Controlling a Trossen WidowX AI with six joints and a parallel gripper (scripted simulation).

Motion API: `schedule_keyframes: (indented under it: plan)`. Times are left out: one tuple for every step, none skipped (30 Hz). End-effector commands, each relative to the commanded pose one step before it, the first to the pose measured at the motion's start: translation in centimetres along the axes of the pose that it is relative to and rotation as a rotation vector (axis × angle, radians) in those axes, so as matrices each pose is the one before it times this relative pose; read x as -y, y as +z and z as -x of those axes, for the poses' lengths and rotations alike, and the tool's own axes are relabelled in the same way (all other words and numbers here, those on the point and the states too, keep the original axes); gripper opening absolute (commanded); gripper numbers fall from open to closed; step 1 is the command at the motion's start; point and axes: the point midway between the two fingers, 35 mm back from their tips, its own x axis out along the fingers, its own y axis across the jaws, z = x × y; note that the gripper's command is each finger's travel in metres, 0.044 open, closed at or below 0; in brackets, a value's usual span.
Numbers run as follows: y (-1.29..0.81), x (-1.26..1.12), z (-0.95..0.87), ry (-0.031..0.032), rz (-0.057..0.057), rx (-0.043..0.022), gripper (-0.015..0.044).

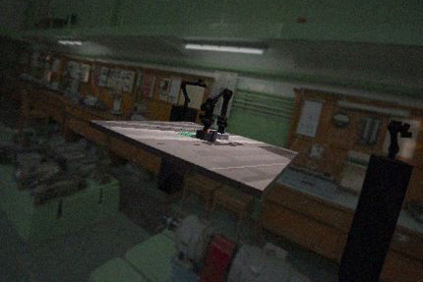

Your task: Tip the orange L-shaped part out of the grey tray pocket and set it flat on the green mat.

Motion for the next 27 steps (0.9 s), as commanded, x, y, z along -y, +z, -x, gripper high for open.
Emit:
schedule_keyframes:
  plan:
    - [0.030, -0.111, 0.560, 0.00428, -0.0007, 0.00170, 0.0000]
    - [0.003, 0.006, 0.158, -0.00033, -0.0002, 0.00020, 0.0000]
    - [0.002, 0.006, 0.153, -0.00030, -0.0002, 0.00018, 0.0000]
    - [0.002, 0.006, 0.163, -0.00030, -0.0002, 0.00018, 0.0000]
    - [0.002, 0.005, 0.161, -0.00027, -0.0002, 0.00016, 0.0000]
    - [0.002, 0.005, 0.158, -0.00023, -0.0002, 0.00014, 0.0000]
    - [0.001, 0.004, 0.156, -0.00021, -0.0001, 0.00013, 0.0000]
    - [0.001, 0.004, 0.155, -0.00018, -0.0001, 0.00011, 0.0000]
    - [0.001, 0.003, 0.155, -0.00016, -0.0001, 0.00010, 0.0000]
    - [0.001, 0.003, 0.154, -0.00014, -0.0001, 0.00009, 0.0000]
    - [0.001, 0.003, 0.154, -0.00012, -0.0001, 0.00008, 0.0000]
    - [0.001, 0.002, 0.154, -0.00011, -0.0001, 0.00007, 0.0000]
    - [0.001, 0.002, 0.154, -0.00009, -0.0001, 0.00006, 0.0000]
    - [0.001, 0.002, 0.154, -0.00008, -0.0001, 0.00005, 0.0000]
    - [0.001, 0.001, 0.154, -0.00007, -0.0001, 0.00005, 0.0000]
    - [0.001, 0.001, 0.154, -0.00006, 0.0000, 0.00004, 0.0000]
    - [0.000, 0.001, 0.154, -0.00006, 0.0000, 0.00004, 0.0000]
    - [0.000, 0.001, 0.153, -0.00005, 0.0000, 0.00003, 0.0000]
    - [0.000, 0.001, 0.151, -0.00004, 0.0000, 0.00003, 0.0000]
    - [0.000, 0.001, 0.148, -0.00004, 0.0000, 0.00002, 0.0000]
    - [0.000, 0.001, 0.163, -0.00004, 0.0000, 0.00002, 0.0000]
    - [0.000, 0.001, 0.165, -0.00003, 0.0000, 0.00002, 0.0000]
    - [0.000, 0.001, 0.151, -0.00003, 0.0000, 0.00002, 0.0000]
    - [0.000, 0.000, 0.152, -0.00002, 0.0000, 0.00001, 0.0000]
    - [0.000, 0.000, 0.155, -0.00002, 0.0000, 0.00001, 0.0000]
    - [0.000, 0.000, 0.157, -0.00002, 0.0000, 0.00001, 0.0000]
    - [0.000, 0.000, 0.157, -0.00001, 0.0000, 0.00001, 0.0000]
